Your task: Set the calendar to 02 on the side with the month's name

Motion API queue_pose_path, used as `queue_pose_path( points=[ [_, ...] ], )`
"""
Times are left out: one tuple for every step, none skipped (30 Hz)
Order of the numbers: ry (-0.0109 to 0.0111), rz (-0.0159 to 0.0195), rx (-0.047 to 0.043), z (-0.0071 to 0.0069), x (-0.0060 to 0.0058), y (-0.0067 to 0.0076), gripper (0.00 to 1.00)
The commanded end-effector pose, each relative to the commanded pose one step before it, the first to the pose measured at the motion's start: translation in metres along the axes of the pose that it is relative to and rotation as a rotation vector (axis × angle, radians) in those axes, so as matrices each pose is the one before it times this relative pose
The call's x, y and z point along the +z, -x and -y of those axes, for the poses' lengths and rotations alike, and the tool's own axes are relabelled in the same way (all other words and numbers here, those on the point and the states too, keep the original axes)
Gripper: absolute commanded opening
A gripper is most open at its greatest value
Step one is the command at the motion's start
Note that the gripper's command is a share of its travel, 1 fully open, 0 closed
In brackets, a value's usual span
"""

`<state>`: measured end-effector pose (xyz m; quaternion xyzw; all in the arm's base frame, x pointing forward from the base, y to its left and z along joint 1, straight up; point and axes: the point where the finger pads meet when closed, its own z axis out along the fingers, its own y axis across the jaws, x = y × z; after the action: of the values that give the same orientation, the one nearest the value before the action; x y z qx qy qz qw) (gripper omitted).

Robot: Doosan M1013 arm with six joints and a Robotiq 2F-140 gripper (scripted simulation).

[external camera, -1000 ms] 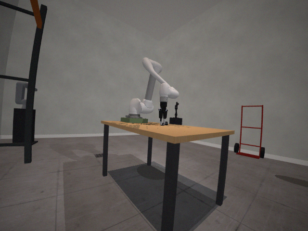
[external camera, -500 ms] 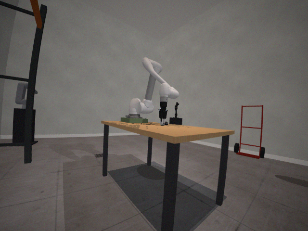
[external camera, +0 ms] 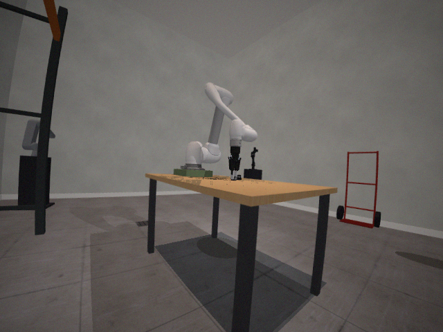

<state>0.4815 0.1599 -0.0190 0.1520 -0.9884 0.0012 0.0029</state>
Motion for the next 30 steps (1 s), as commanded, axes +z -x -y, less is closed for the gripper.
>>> queue_pose_path(
  points=[
    [0.00021, -0.00003, -0.00002, -0.00006, 0.00003, -0.00006, 0.24],
    [0.00000, 0.00000, 0.00000, 0.00000, 0.00000, 0.00000, 0.24],
    [0.00000, 0.00000, 0.00000, 0.00000, 0.00000, 0.00000, 0.24],
    [0.00000, 0.00000, 0.00000, 0.00000, 0.00000, 0.00000, 0.24],
    [0.00000, 0.00000, 0.00000, 0.00000, 0.00000, 0.00000, 0.24],
    [0.00000, 0.00000, 0.00000, 0.00000, 0.00000, 0.00000, 0.24],
    [0.00000, 0.00000, 0.00000, 0.00000, 0.00000, 0.00000, 0.24],
    [0.00000, 0.00000, 0.00000, 0.00000, 0.00000, 0.00000, 0.24],
    [0.00000, 0.00000, 0.00000, 0.00000, 0.00000, 0.00000, 0.24],
    [0.00000, 0.00000, 0.00000, 0.00000, 0.00000, 0.00000, 0.24],
    [0.00000, 0.00000, 0.00000, 0.00000, 0.00000, 0.00000, 0.24],
    [0.00000, 0.00000, 0.00000, 0.00000, 0.00000, 0.00000, 0.24],
    [0.00000, 0.00000, 0.00000, 0.00000, -0.00006, 0.00000, 0.24],
    [0.00000, 0.00000, 0.00000, 0.00000, -0.00039, 0.00000, 0.24],
    [0.00000, 0.00000, 0.00000, 0.00000, -0.00098, 0.00000, 0.24],
    [0.00000, 0.00000, 0.00000, 0.00000, -0.00173, 0.00000, 0.24],
    [0.00000, 0.00000, 0.00000, 0.00000, 0.00000, 0.00000, 0.24],
    [0.00000, 0.00000, 0.00000, 0.00000, 0.00000, 0.00000, 0.24],
    [0.00000, 0.00000, 0.00000, 0.00000, -0.00259, 0.00000, 0.24],
    [0.00000, 0.00000, 0.00000, 0.00000, -0.00351, 0.00000, 0.24],
    [0.00000, 0.00000, 0.00000, 0.00000, -0.00443, 0.00000, 0.24],
    [0.00000, 0.00000, 0.00000, 0.00000, -0.00529, 0.00000, 0.24],
    [0.00000, 0.00000, 0.00000, 0.00000, -0.00608, 0.00000, 0.24],
    [0.00000, 0.00000, 0.00000, 0.00000, -0.00676, 0.00001, 0.24],
    [0.00000, 0.00000, 0.00000, 0.00000, -0.00727, 0.00000, 0.24],
    [0.00000, 0.00000, 0.00000, 0.00000, -0.00763, 0.00000, 0.24],
    [0.00000, 0.00000, 0.00000, 0.00000, -0.00778, 0.00000, 0.24],
    [0.00000, 0.00000, 0.00000, 0.00000, -0.00773, 0.00000, 0.24],
    [0.00000, 0.00000, 0.00000, 0.00000, -0.00745, 0.00000, 0.24],
    [0.00000, 0.00000, 0.00000, 0.00000, -0.00696, 0.00000, 0.24]
  ],
)
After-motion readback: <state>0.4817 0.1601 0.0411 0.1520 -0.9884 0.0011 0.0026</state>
